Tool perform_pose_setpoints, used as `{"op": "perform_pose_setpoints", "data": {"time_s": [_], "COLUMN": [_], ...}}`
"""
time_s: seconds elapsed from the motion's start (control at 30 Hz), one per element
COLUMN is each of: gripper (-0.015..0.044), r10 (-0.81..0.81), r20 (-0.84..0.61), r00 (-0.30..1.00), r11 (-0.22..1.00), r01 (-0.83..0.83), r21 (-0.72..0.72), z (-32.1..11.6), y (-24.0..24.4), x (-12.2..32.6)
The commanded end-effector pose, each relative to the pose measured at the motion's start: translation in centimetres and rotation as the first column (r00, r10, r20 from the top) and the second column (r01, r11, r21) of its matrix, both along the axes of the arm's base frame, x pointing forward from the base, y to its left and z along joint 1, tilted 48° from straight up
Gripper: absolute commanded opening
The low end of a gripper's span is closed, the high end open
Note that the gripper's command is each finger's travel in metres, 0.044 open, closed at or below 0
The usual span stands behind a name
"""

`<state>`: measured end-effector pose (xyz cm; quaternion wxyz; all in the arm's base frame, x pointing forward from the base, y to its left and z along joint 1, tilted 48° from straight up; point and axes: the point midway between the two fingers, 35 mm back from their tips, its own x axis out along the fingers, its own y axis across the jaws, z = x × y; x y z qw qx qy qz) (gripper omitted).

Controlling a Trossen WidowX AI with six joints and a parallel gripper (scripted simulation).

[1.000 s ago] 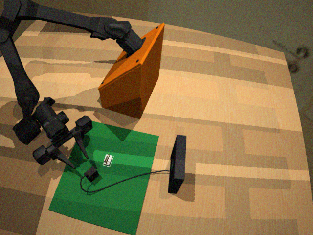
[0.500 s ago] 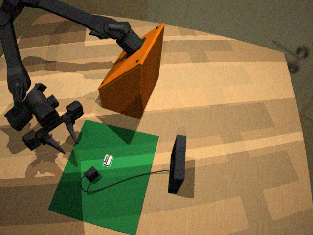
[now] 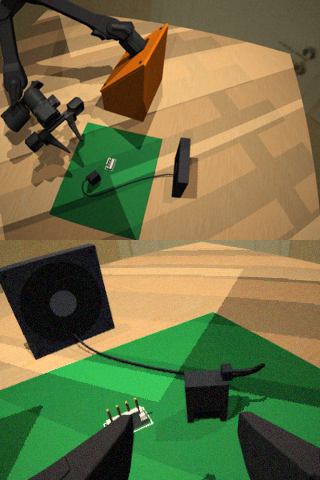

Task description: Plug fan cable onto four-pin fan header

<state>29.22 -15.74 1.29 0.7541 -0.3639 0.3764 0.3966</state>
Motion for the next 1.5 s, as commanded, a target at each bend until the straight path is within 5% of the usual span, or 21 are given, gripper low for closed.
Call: {"op": "perform_pose_setpoints", "data": {"time_s": [0.0,0.73,1.47], "gripper": [0.0205,0.0205,0.0205], "r10": [-0.023,-0.258,-0.509], "r20": [-0.098,-0.389,-0.225], "r00": [0.995,0.884,0.831], "r11": [0.999,0.897,0.533], "r01": [0.018,0.069,0.1], "r21": [-0.045,-0.437,-0.84], "z": [-0.9,-3.3,-1.3], "y": [0.5,1.3,2.0], "x": [0.0,-0.1,1.6]}}
